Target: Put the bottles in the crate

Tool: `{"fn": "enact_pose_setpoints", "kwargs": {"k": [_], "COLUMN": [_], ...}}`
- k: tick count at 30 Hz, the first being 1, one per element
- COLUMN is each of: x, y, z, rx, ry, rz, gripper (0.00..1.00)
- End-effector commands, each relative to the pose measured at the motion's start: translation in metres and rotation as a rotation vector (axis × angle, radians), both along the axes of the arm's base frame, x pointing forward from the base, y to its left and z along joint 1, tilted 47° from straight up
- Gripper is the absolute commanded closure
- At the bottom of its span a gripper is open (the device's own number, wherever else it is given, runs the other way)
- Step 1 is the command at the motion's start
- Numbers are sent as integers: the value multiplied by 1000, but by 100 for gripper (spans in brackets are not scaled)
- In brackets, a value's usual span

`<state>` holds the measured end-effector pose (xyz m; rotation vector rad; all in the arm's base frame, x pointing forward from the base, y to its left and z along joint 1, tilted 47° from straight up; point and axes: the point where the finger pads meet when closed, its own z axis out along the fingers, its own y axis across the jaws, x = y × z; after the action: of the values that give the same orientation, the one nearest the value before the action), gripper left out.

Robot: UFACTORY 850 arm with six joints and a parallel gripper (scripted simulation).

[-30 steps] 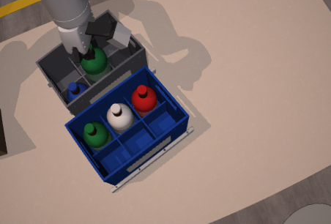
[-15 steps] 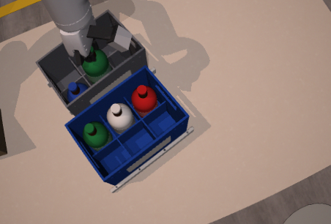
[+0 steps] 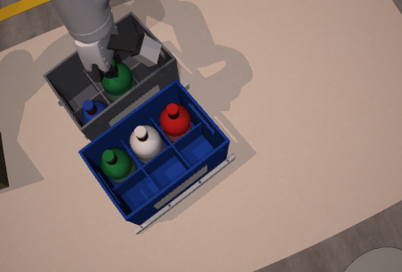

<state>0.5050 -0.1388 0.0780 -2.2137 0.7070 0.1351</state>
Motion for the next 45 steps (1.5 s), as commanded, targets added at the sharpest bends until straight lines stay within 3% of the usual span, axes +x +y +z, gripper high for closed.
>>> {"fn": "enact_pose_setpoints", "kwargs": {"k": [1, 45], "x": [1, 6], "y": [2, 31], "z": [-2, -29], "rx": [-1, -1], "ry": [-1, -1], "rz": [-1, -1], "gripper": [100, 100]}}
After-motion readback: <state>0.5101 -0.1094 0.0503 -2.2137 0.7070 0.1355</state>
